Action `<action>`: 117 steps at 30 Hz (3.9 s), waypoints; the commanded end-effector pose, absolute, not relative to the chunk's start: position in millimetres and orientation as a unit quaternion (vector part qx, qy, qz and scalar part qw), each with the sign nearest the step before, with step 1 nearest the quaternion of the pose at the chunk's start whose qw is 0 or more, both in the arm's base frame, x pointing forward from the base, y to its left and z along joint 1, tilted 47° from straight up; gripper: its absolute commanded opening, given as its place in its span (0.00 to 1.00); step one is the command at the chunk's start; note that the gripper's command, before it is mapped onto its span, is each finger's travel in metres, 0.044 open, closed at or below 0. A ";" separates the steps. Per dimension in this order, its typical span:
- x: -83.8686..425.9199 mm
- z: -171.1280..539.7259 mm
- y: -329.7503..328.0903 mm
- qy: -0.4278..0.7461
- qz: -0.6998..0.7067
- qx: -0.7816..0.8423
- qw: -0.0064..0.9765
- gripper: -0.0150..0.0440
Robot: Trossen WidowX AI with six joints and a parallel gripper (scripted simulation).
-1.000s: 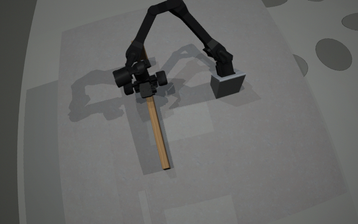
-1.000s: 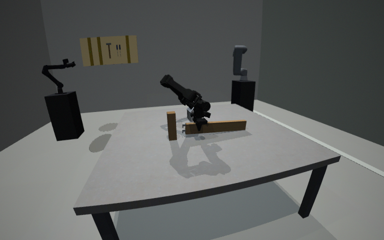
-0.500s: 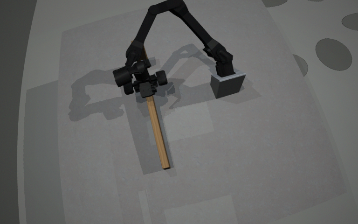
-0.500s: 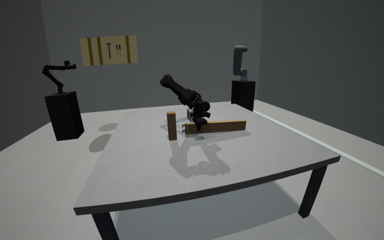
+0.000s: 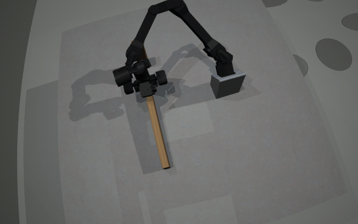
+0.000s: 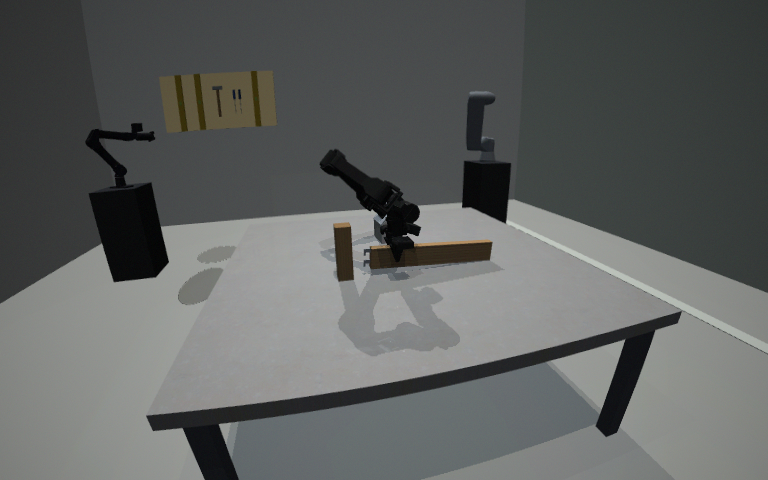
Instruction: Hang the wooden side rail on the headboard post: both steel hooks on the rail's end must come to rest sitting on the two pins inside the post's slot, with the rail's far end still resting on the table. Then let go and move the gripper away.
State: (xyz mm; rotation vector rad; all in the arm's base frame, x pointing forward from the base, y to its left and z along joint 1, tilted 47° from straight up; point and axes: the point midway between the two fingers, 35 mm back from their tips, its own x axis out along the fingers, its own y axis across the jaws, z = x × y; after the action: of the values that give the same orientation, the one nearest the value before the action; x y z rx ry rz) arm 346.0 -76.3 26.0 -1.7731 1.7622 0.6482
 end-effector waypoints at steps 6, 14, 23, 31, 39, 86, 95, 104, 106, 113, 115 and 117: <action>347.6 29.1 -74.0 0.652 0.242 -0.664 0.275 0.25; 348.2 29.8 -74.7 0.652 0.242 -0.664 0.275 0.25; 347.3 30.4 -75.4 0.652 0.242 -0.664 0.275 0.25; 346.6 30.8 -76.1 0.652 0.242 -0.664 0.275 0.25; 347.4 31.3 -77.0 0.652 0.242 -0.664 0.275 0.25; 346.8 34.9 -80.6 0.652 0.242 -0.664 0.275 0.25; 346.4 35.8 -81.1 0.652 0.242 -0.664 0.275 0.25; 347.3 36.8 -81.7 0.652 0.242 -0.664 0.275 0.25; 347.4 37.0 -81.8 0.652 0.242 -0.664 0.275 0.25; 346.8 37.7 -82.1 0.652 0.242 -0.664 0.275 0.25; 346.5 37.9 -82.2 0.652 0.242 -0.664 0.275 0.25; 346.3 38.0 -82.3 0.652 0.242 -0.664 0.275 0.25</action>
State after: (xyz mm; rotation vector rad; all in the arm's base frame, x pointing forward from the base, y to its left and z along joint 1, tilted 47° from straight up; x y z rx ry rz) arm 345.3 -84.8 35.3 -1.7721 1.7628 0.6498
